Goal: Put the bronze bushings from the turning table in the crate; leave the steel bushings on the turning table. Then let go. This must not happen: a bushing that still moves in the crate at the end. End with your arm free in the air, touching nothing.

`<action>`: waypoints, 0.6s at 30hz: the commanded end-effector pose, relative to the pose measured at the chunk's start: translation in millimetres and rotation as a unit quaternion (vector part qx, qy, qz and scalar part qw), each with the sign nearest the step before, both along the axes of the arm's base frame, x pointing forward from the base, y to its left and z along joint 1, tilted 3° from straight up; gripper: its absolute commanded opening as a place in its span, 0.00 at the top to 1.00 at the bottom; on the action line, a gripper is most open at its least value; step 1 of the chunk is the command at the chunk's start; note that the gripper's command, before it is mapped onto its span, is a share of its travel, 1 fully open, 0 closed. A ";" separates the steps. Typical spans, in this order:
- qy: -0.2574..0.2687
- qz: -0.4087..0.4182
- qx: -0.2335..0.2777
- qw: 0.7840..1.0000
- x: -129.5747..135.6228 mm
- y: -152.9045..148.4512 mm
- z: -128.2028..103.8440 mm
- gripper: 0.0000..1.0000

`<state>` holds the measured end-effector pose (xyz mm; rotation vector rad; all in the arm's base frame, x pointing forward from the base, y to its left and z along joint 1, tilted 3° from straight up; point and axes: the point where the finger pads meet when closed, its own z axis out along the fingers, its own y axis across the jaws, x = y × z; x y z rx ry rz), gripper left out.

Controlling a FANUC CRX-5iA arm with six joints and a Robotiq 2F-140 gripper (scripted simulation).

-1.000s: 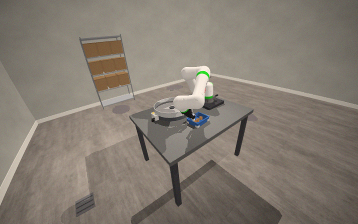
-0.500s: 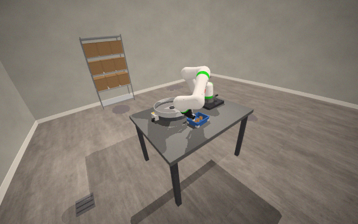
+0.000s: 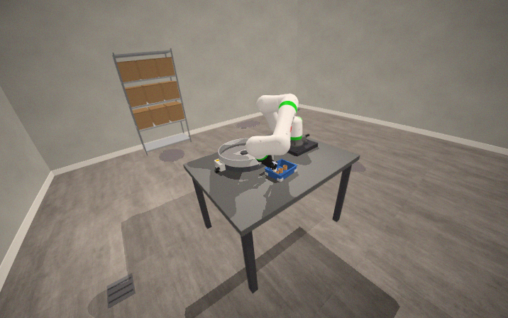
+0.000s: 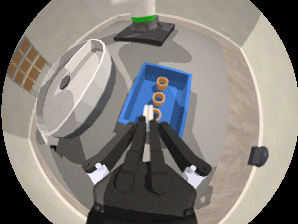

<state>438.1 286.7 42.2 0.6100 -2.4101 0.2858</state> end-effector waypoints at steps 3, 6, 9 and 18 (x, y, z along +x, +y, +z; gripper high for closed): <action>0.000 0.000 0.000 1.000 0.1 0.1 0.2 1.00; 0.000 0.000 0.000 1.000 0.1 0.1 0.2 1.00; 0.000 0.000 0.000 1.000 0.1 0.1 0.2 1.00; 0.000 0.000 0.000 1.000 0.1 0.1 0.2 0.93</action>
